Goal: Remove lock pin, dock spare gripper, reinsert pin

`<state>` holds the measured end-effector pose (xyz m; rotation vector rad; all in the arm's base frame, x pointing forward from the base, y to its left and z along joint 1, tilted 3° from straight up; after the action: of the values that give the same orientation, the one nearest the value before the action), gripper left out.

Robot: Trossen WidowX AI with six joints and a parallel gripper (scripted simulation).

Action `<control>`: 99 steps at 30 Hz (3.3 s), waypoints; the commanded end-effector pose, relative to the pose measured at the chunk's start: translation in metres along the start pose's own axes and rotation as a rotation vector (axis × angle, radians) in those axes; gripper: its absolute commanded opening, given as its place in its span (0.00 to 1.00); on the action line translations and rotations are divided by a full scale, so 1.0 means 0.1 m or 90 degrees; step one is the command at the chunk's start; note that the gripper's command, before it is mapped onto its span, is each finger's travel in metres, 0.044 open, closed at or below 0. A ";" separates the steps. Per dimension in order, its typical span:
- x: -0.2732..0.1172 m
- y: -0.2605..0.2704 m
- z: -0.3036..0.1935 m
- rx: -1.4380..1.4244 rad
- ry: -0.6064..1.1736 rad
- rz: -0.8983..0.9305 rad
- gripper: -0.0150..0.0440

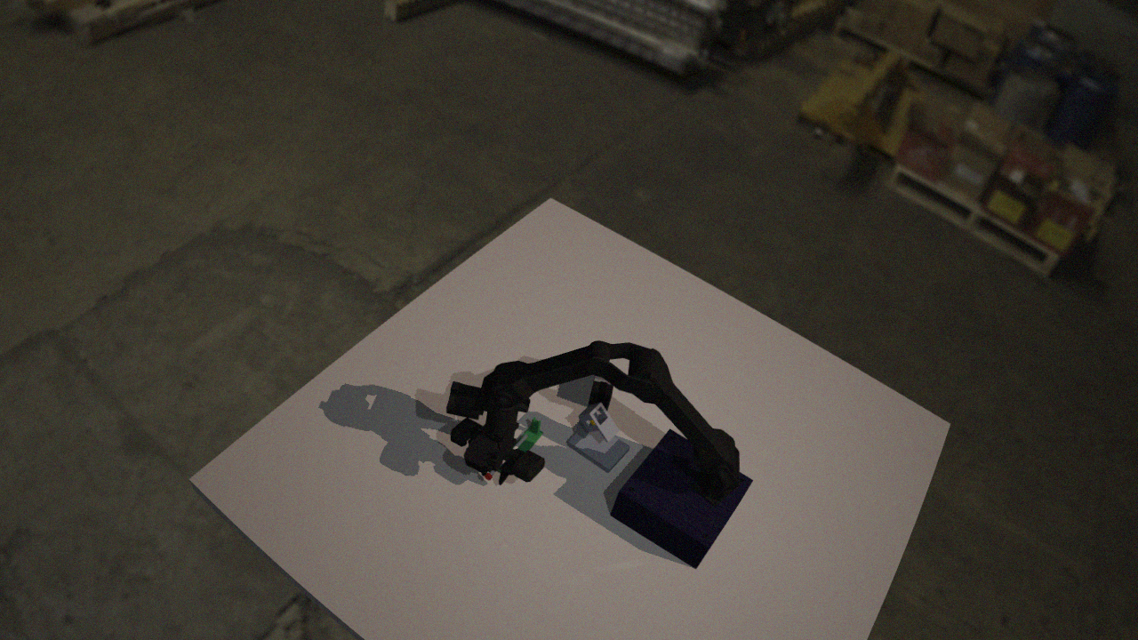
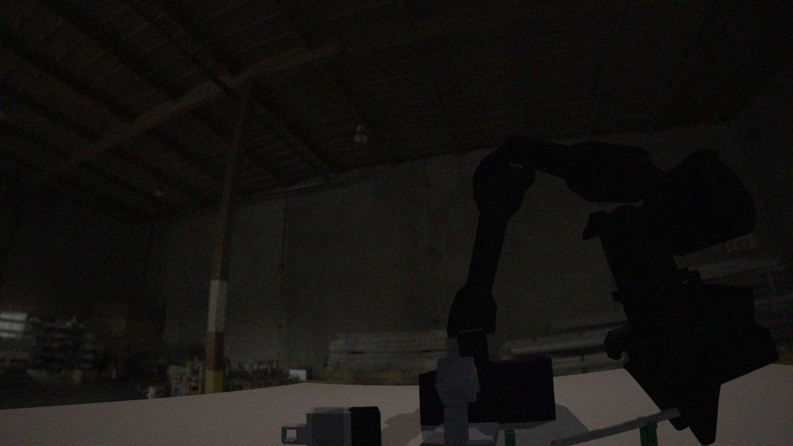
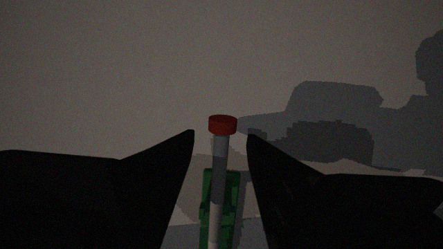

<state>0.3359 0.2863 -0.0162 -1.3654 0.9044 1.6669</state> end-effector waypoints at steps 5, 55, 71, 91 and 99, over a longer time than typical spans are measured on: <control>-0.13 0.02 0.03 0.001 0.001 0.006 0.59; -0.61 0.24 0.10 0.009 0.018 0.085 0.64; -1.33 0.22 -0.38 -0.044 0.021 -0.046 0.56; -0.56 0.16 -0.54 -0.044 0.020 -0.045 0.56; -0.43 0.15 -0.57 -0.044 0.020 -0.045 0.56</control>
<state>0.3518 0.2246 0.0265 -1.4534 0.8058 1.6365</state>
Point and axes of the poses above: the point midway between the two fingers, 35 mm back from their tips, its own x axis out along the fingers, its own y axis across the jaws, z = x × y, the point moved 2 cm from there along -x, back along the fingers, and after that the axes turned 12 degrees about -x, right-handed, at the moved point
